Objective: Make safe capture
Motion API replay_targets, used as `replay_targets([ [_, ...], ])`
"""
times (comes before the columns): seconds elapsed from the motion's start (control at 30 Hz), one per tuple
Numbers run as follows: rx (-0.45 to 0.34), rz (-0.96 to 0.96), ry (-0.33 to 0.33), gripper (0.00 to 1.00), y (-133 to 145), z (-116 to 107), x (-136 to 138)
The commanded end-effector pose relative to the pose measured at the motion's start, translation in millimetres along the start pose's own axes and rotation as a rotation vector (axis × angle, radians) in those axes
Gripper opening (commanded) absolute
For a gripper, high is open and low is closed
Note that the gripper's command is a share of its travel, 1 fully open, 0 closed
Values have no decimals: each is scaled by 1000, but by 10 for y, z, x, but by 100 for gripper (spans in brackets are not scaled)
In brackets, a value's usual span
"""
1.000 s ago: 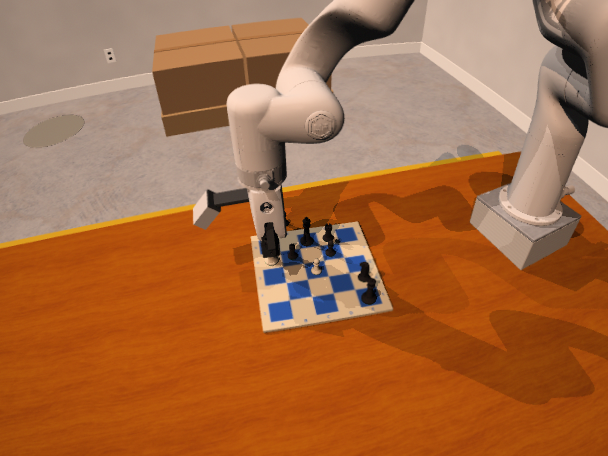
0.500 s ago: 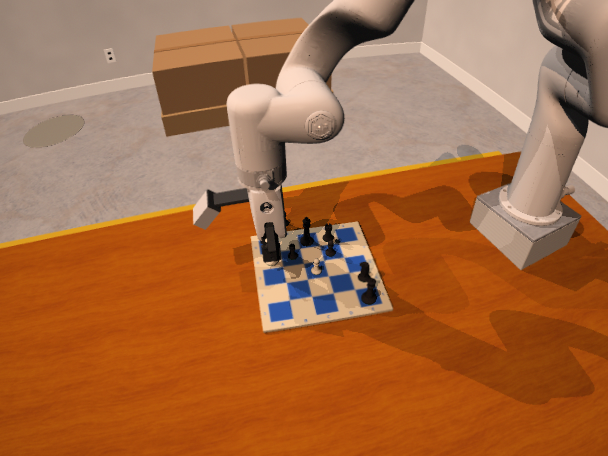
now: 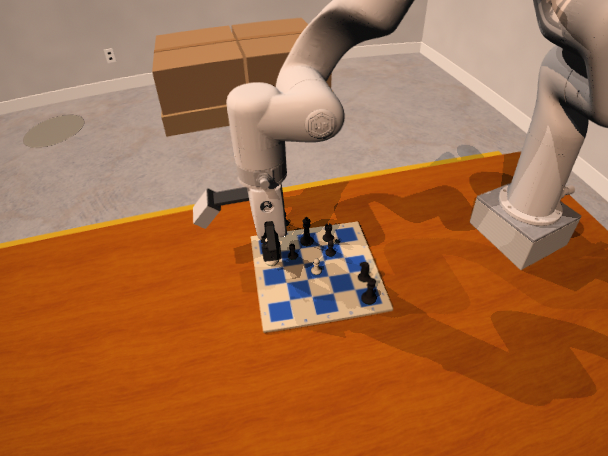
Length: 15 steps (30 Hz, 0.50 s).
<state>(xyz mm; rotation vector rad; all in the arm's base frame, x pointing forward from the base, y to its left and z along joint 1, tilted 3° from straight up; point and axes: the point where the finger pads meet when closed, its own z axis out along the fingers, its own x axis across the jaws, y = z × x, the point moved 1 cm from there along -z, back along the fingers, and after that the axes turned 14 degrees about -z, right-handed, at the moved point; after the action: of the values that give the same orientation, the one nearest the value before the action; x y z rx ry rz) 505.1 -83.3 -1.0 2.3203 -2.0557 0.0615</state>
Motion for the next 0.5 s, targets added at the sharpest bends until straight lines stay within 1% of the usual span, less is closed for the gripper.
replay_targets([
  [0.0, 6, 0, 1, 42, -20, -103, 6],
  [0.2, 6, 0, 1, 42, -18, -391, 5],
  [0.27, 6, 0, 1, 42, -18, -391, 5],
  [0.47, 6, 0, 1, 42, -16, -712, 5],
])
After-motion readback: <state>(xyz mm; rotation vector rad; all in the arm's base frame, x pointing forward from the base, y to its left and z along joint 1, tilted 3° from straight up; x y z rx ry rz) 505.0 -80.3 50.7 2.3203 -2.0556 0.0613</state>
